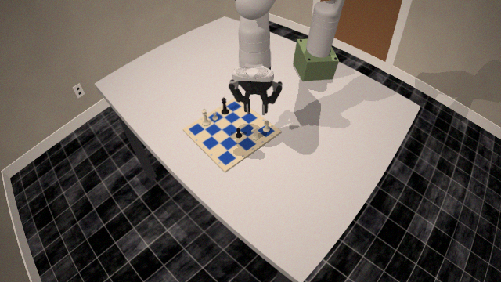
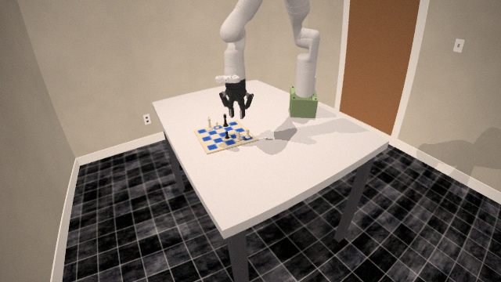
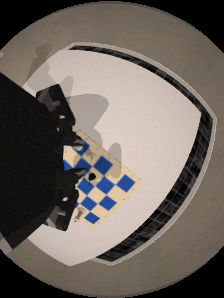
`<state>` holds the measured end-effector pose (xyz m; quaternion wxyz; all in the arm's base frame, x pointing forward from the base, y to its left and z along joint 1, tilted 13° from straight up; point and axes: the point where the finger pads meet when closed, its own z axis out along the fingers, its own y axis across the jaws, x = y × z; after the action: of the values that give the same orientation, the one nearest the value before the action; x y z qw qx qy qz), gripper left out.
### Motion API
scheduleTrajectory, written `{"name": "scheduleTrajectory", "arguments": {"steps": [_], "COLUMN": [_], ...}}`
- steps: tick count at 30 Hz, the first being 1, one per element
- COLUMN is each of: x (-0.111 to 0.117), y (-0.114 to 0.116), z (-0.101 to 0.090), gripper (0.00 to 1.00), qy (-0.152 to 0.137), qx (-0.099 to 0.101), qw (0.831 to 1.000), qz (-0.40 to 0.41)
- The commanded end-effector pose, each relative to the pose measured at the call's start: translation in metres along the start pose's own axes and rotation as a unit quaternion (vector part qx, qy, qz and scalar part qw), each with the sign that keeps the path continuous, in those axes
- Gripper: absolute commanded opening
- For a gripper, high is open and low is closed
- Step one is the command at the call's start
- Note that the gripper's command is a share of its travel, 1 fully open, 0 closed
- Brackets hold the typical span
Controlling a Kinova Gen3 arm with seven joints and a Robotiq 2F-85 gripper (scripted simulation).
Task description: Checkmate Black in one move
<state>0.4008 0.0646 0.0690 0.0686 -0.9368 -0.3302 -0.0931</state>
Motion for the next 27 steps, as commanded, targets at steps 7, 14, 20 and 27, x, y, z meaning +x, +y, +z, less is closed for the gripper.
{"name": "scheduleTrajectory", "arguments": {"steps": [7, 14, 20, 27], "x": [-0.001, -0.001, -0.001, -0.001], "y": [0.000, 0.000, -0.001, -0.001], "z": [0.005, 0.011, 0.017, 0.027], "gripper": [0.39, 0.39, 0.39, 0.39], "qy": [-0.001, -0.002, -0.002, -0.002], "qx": [0.000, 0.000, 0.000, 0.000], "qw": [1.000, 1.000, 1.000, 1.000], "qz": [0.006, 0.006, 0.006, 0.006]}}
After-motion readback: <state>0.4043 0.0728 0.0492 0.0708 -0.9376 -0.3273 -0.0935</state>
